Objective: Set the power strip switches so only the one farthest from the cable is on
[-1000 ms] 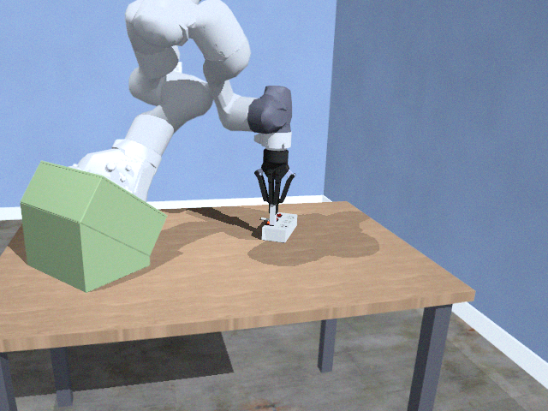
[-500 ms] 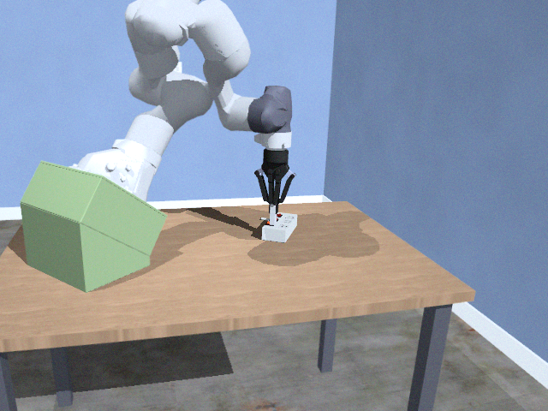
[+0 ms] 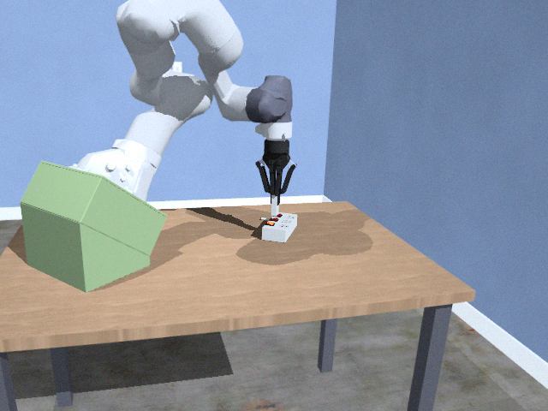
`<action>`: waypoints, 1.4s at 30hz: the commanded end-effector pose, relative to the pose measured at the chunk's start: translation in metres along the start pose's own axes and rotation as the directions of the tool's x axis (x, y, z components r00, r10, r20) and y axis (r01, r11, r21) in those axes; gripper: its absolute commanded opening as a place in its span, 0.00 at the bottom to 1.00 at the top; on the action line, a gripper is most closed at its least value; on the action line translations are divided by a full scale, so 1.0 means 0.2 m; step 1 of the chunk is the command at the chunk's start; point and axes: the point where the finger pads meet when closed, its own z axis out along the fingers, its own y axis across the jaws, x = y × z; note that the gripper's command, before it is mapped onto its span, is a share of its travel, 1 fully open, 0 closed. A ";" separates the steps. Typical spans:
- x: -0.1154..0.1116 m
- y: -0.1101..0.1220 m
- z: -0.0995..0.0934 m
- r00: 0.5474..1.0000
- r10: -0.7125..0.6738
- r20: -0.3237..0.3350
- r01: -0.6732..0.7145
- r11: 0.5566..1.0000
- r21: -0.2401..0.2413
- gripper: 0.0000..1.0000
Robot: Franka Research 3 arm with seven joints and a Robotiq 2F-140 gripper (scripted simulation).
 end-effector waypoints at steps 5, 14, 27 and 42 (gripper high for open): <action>-0.01 -0.02 -0.05 1.000 -0.021 0.007 0.021 1.000 0.014 0.00; -0.01 -0.02 -0.05 1.000 -0.021 0.007 0.021 1.000 0.014 0.00; -0.01 -0.02 -0.05 1.000 -0.021 0.007 0.021 1.000 0.014 1.00; -0.01 -0.01 -0.30 1.000 -0.021 0.007 0.021 1.000 0.014 1.00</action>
